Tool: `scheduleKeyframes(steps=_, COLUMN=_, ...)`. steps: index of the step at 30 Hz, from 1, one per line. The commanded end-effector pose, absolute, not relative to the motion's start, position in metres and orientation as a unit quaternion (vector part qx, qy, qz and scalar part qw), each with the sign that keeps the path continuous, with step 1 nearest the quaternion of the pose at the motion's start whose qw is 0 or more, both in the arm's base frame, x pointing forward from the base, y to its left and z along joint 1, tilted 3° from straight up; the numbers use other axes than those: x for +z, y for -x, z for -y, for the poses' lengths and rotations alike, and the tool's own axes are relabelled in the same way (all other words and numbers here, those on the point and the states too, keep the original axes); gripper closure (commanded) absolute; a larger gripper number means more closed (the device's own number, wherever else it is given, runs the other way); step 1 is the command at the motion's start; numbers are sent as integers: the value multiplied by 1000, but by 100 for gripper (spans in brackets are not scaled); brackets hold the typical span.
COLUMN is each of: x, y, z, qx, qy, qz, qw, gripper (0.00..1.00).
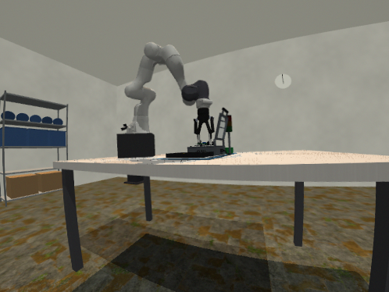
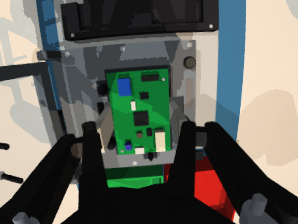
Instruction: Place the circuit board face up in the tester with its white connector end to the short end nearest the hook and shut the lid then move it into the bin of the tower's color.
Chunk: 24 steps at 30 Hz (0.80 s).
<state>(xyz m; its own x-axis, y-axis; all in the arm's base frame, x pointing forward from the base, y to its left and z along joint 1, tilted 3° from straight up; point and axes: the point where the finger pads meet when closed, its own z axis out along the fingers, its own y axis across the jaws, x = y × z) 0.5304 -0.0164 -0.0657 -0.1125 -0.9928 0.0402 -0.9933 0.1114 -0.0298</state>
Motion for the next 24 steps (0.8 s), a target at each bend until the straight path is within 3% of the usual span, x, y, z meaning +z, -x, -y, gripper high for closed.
scheduleKeyframes(steps=1, x=-66, y=-533, z=18, qx=26, qy=-666, qz=746, qw=4, gripper=54)
scheduleKeyframes(steps=24, x=-69, y=-533, z=18, qx=26, qy=-666, qz=746, qw=4, gripper=54)
